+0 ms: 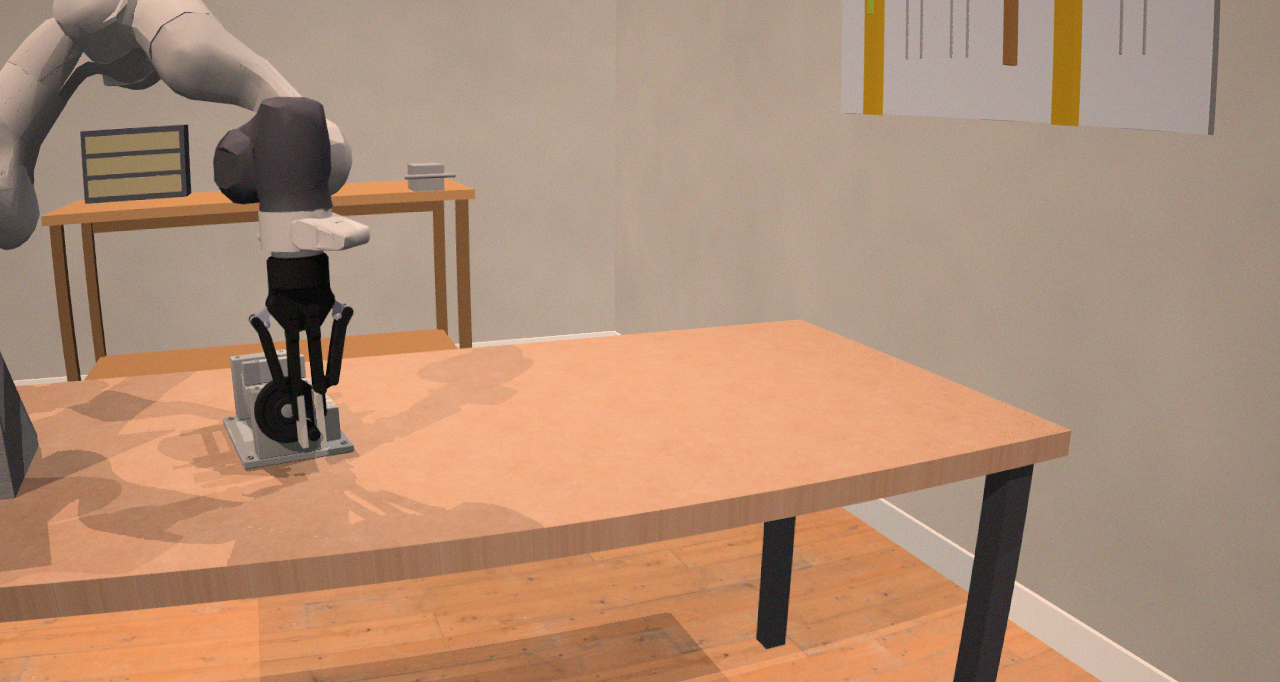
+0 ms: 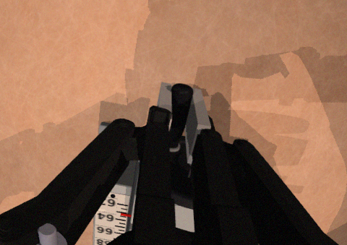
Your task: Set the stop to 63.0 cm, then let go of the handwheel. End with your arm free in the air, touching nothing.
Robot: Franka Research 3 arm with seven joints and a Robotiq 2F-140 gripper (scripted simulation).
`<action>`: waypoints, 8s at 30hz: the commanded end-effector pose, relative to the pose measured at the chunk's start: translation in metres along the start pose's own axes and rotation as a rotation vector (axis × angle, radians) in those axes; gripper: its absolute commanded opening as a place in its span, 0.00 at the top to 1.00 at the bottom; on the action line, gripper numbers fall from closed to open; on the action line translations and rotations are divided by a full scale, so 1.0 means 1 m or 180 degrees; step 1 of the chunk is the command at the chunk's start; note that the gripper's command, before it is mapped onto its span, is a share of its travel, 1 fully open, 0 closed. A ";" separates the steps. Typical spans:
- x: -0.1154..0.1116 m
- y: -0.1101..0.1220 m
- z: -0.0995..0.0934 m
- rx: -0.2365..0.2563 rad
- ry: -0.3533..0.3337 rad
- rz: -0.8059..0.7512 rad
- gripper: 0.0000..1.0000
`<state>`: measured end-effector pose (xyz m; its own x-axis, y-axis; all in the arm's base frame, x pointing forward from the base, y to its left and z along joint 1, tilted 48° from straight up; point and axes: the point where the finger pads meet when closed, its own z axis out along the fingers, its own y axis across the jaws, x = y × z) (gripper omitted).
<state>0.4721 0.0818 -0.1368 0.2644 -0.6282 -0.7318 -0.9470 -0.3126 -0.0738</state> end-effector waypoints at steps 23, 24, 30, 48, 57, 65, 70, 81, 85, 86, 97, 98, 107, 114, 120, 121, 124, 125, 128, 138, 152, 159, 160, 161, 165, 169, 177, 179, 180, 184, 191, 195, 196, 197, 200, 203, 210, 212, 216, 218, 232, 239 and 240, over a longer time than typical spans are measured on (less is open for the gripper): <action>0.000 0.041 0.003 -0.0006 -0.0011 -0.0020 0.96; 0.000 0.043 0.002 -0.0006 -0.0011 -0.0020 0.96; 0.000 0.048 -0.006 -0.0006 -0.0011 -0.0020 0.96; 0.000 0.042 -0.041 -0.0006 -0.0011 -0.0020 0.96; 0.000 0.032 -0.047 -0.0006 -0.0011 -0.0020 0.96; 0.000 0.026 -0.049 -0.0006 -0.0011 -0.0020 0.96; 0.000 0.022 -0.049 -0.0006 -0.0011 -0.0020 0.96; 0.000 0.015 -0.048 -0.0006 -0.0011 -0.0020 0.96; 0.000 0.012 -0.048 -0.0006 -0.0011 -0.0020 0.96; 0.000 0.012 -0.047 -0.0006 -0.0011 -0.0020 0.96; 0.000 0.007 -0.045 -0.0006 -0.0011 -0.0020 0.96; 0.000 0.006 -0.045 -0.0006 -0.0011 -0.0020 0.96; 0.000 0.003 -0.043 -0.0006 -0.0011 -0.0020 0.96; 0.000 0.002 -0.042 -0.0006 -0.0011 -0.0020 0.96; 0.000 0.001 -0.041 -0.0006 -0.0011 -0.0020 0.96; 0.000 0.001 -0.040 -0.0006 -0.0011 -0.0020 0.96; 0.000 0.000 -0.040 -0.0006 -0.0011 -0.0020 0.96; 0.000 0.000 -0.040 -0.0006 -0.0011 -0.0020 0.96; 0.000 0.000 -0.040 -0.0006 -0.0011 -0.0020 0.96; 0.000 0.000 -0.040 -0.0006 -0.0011 -0.0020 0.96; 0.000 0.000 -0.040 -0.0006 -0.0011 -0.0020 0.96; 0.000 0.000 -0.040 -0.0006 -0.0011 -0.0020 0.67; 0.000 0.000 -0.040 -0.0006 -0.0011 -0.0020 0.67; 0.000 0.000 -0.040 -0.0006 -0.0011 -0.0020 0.67; 0.000 0.000 -0.040 -0.0006 -0.0011 -0.0020 0.67; 0.000 0.000 -0.040 -0.0006 -0.0011 -0.0020 0.67; 0.000 0.000 -0.040 -0.0006 -0.0011 -0.0020 0.67; 0.000 0.000 -0.040 -0.0006 -0.0011 -0.0020 0.67; 0.000 0.000 -0.040 -0.0006 -0.0011 -0.0020 0.67; 0.000 0.000 -0.040 -0.0006 -0.0011 -0.0020 0.67; 0.000 0.000 -0.106 -0.0006 -0.0011 -0.0020 0.67; 0.000 0.000 -0.136 -0.0006 -0.0011 -0.0020 0.67; 0.000 0.000 -0.136 -0.0006 -0.0011 -0.0020 0.67; 0.000 0.000 -0.139 -0.0006 -0.0011 -0.0020 0.67; 0.000 0.000 -0.140 -0.0006 -0.0011 -0.0020 0.67; 0.000 0.000 -0.140 -0.0006 -0.0011 -0.0020 0.67; 0.000 0.000 -0.140 -0.0006 -0.0011 -0.0020 0.67; 0.000 0.000 -0.140 -0.0006 -0.0011 -0.0020 0.67; 0.000 -0.001 -0.140 -0.0006 -0.0011 -0.0020 0.67; -0.006 -0.003 -0.140 -0.0006 -0.0011 -0.0020 0.67; -0.098 -0.048 -0.140 -0.0006 -0.0011 -0.0020 0.67; -0.098 -0.048 -0.116 -0.0006 -0.0011 -0.0020 0.67; -0.098 -0.048 -0.115 -0.0006 -0.0011 -0.0020 0.67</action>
<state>0.5117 0.0710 0.0213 0.2883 -0.6139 -0.7349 -0.9378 -0.3361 -0.0871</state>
